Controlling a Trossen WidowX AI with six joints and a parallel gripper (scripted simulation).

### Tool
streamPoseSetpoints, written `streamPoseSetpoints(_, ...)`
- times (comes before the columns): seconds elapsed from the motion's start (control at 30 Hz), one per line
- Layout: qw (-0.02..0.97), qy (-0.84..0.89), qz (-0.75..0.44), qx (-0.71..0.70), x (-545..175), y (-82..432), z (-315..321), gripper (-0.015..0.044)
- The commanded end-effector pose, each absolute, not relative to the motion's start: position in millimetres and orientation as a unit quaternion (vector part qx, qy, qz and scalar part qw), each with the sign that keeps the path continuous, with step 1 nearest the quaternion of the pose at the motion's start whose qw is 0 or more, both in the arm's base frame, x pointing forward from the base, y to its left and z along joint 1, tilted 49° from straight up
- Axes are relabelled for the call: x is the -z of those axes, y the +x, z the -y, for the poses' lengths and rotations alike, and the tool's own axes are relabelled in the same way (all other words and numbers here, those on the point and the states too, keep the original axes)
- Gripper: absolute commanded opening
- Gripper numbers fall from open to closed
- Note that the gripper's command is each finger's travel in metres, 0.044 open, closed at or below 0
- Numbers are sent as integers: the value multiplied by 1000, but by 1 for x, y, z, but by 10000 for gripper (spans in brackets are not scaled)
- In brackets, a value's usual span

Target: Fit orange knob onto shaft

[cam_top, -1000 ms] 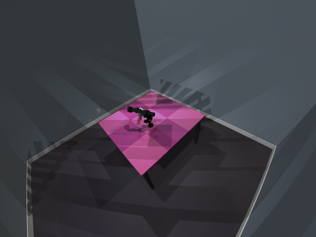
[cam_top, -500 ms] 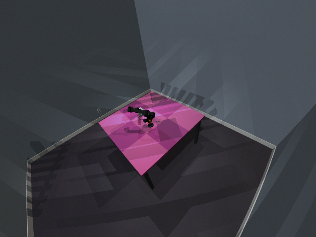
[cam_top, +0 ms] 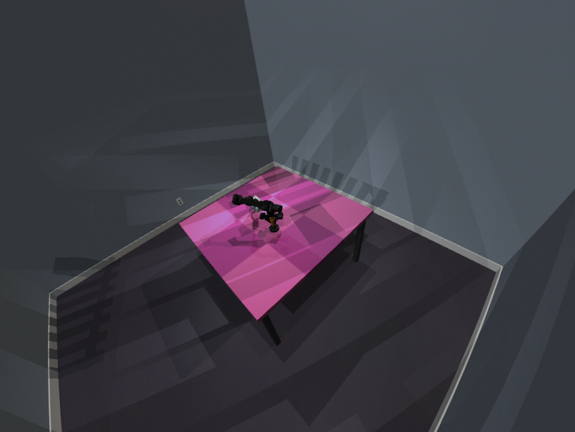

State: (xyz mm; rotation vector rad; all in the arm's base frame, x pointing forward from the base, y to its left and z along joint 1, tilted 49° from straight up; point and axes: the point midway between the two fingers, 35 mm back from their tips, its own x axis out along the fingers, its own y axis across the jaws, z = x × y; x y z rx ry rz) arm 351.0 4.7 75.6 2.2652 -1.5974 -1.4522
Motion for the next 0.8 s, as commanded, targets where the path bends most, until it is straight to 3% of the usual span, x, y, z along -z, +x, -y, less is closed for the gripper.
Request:
streamPoseSetpoints(0.0,-212,695,624,288,-77,353,-4,0)
streamPoseSetpoints(0.5,-515,512,686,-41,-80,349,-5,0)
streamPoseSetpoints(0.77,-605,402,665,-174,-81,346,-5,0)
